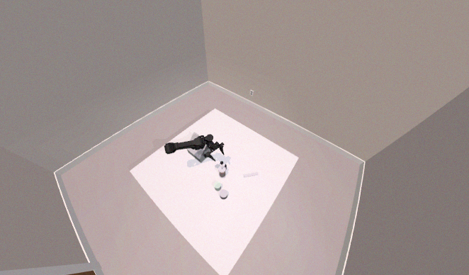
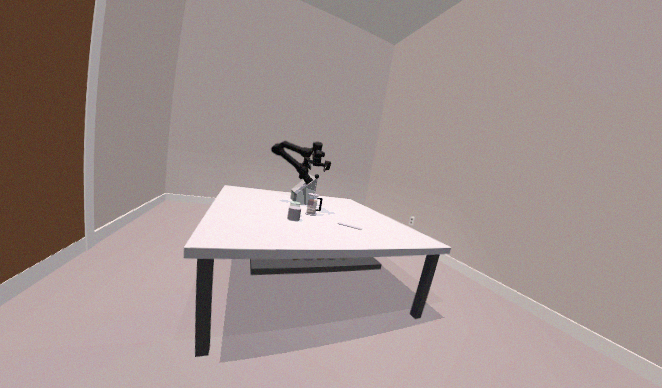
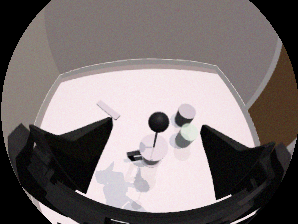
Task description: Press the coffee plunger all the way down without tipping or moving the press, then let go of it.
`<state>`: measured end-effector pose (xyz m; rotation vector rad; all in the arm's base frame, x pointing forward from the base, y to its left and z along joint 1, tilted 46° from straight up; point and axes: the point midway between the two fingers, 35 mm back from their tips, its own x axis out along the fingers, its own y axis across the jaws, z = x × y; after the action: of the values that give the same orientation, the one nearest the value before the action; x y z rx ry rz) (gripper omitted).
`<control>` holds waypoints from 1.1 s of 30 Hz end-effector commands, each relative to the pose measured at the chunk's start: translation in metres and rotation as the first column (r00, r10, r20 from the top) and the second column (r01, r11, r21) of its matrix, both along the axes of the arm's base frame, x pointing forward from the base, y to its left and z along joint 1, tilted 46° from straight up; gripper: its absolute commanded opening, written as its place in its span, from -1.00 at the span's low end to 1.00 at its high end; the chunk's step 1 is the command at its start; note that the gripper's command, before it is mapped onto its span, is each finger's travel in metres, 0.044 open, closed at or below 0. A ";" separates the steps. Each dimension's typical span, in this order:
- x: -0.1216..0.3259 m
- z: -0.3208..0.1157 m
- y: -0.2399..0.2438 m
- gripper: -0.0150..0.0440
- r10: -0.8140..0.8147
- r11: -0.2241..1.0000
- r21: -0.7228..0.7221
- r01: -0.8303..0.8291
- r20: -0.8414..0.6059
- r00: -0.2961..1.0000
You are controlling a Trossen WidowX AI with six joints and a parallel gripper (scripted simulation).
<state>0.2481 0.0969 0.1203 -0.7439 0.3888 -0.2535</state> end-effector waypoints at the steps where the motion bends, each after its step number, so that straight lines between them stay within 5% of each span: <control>1: 0.000 -0.010 -0.015 1.00 0.013 1.000 -0.006 -0.013 0.010 1.000; 33: 0.036 -0.020 -0.029 0.91 0.014 1.000 -0.006 -0.014 0.012 1.000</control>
<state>0.2812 0.0686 0.1024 -0.7416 0.3711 -0.2519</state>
